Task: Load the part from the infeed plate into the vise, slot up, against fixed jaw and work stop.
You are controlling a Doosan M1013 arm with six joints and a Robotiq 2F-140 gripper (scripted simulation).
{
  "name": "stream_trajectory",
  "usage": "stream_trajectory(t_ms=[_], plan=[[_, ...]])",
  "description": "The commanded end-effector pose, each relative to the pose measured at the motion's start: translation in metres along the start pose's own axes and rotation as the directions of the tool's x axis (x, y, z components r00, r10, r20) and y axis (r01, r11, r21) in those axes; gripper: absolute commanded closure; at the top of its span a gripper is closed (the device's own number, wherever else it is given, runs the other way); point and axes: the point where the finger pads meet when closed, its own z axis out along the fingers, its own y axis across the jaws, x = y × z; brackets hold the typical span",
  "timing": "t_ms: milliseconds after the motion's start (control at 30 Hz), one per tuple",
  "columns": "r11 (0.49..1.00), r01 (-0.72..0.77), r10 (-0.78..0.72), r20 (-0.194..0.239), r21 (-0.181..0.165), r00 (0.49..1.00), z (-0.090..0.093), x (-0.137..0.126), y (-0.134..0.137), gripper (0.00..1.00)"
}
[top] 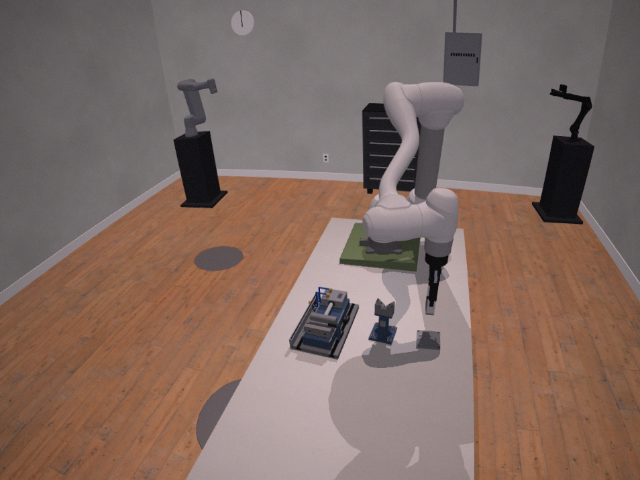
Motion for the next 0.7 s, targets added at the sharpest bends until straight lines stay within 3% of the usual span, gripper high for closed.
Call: stream_trajectory(t_ms=[0,333,667], plan=[[1.0,0.0,0.0,0.0,0.0,1.0,-0.013,0.0,0.0,1.0],[1.0,0.0,0.0,0.0,0.0,1.0,-0.042,0.0,0.0,1.0],[1.0,0.0,0.0,0.0,0.0,1.0,-0.055,0.0,0.0,1.0]])
